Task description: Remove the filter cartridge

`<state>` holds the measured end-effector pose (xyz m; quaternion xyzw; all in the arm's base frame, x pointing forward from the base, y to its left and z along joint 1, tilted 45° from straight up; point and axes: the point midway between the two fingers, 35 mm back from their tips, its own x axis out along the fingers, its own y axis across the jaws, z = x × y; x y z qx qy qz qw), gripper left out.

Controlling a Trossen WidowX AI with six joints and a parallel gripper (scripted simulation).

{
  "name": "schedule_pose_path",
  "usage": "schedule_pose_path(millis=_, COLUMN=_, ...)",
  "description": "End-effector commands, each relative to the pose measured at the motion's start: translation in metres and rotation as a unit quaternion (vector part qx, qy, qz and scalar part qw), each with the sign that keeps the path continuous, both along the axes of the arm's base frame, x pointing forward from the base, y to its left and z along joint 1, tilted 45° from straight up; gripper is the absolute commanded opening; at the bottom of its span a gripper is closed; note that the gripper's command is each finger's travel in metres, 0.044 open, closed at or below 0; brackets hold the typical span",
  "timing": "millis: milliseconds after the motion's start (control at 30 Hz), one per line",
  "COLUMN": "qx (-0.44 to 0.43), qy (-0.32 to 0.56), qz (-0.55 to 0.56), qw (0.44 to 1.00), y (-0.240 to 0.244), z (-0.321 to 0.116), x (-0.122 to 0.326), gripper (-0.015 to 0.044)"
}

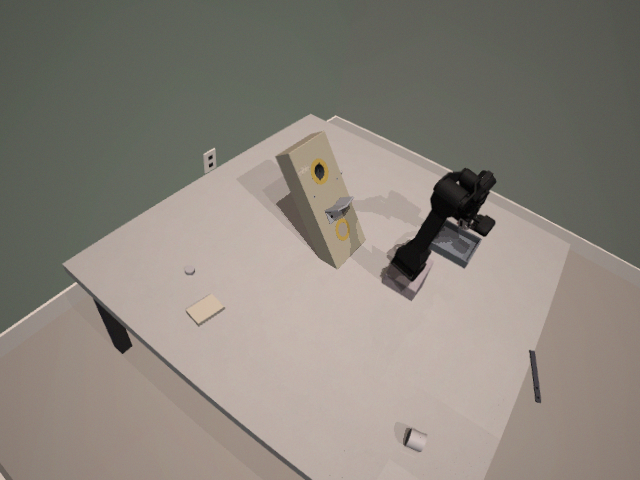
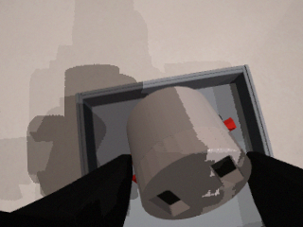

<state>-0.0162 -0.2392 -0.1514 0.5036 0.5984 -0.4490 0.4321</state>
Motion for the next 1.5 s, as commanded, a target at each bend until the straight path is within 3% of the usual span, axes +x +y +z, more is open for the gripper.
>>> schedule_pose_path(millis=0, qx=0.006, qy=0.002, qz=-0.002, qw=1.000, y=0.018, z=-0.017, x=-0.004, gripper=0.0000)
schedule_pose_path(millis=333, qx=0.007, qy=0.003, qz=-0.002, qw=1.000, y=0.048, z=-0.043, x=-0.010, gripper=0.0000)
schedule_pose_path(millis=900, qx=0.014, qy=0.002, qz=-0.005, qw=1.000, y=0.047, z=-0.040, x=-0.008, gripper=0.0440)
schedule_pose_path(millis=1033, qx=0.014, qy=0.002, qz=-0.005, qw=1.000, y=0.039, z=-0.033, x=-0.007, gripper=0.0440)
schedule_pose_path(millis=1200, qx=0.013, qy=0.001, qz=-0.005, qw=1.000, y=-0.001, z=0.010, x=0.001, gripper=0.0440)
schedule_pose_path(millis=1467, qx=0.004, qy=0.002, qz=-0.001, qw=1.000, y=0.001, z=0.001, x=-0.001, gripper=0.0440)
